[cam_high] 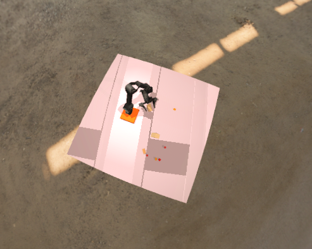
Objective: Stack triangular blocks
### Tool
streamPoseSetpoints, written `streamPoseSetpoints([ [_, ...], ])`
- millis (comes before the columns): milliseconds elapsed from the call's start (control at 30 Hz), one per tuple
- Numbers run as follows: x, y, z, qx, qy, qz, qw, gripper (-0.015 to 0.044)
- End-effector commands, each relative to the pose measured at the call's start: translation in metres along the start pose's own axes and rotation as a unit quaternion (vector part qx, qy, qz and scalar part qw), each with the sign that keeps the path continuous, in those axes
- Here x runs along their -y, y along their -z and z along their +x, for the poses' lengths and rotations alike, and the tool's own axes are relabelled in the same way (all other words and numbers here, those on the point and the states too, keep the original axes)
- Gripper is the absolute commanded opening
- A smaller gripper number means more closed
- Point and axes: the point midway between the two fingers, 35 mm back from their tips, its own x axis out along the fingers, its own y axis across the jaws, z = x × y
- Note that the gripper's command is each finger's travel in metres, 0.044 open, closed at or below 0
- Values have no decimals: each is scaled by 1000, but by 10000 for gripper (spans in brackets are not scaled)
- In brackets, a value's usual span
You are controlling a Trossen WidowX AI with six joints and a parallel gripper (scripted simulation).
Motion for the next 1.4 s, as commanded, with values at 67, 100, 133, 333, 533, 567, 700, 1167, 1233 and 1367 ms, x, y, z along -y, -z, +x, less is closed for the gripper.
streamPoseSetpoints([
  [67,0,1,0,-2,1,-2,1000,440],
  [100,0,-1,-1,-2,1,-2,1000,440],
  [133,-1,-8,-6,-2,1,-2,1000,440],
  [333,1,-84,-49,0,0,0,1000,440],
  [533,1,-85,-49,-1,-1,1,1000,440],
  [567,0,-80,-46,-7,2,3,1000,440],
  [700,15,-71,-19,-91,74,-37,992,440],
  [1167,39,-53,66,-414,25,-115,903,440],
  [1233,40,-56,77,-433,-17,-117,894,440],
  [1367,44,-68,101,-438,-112,-123,883,440],
])
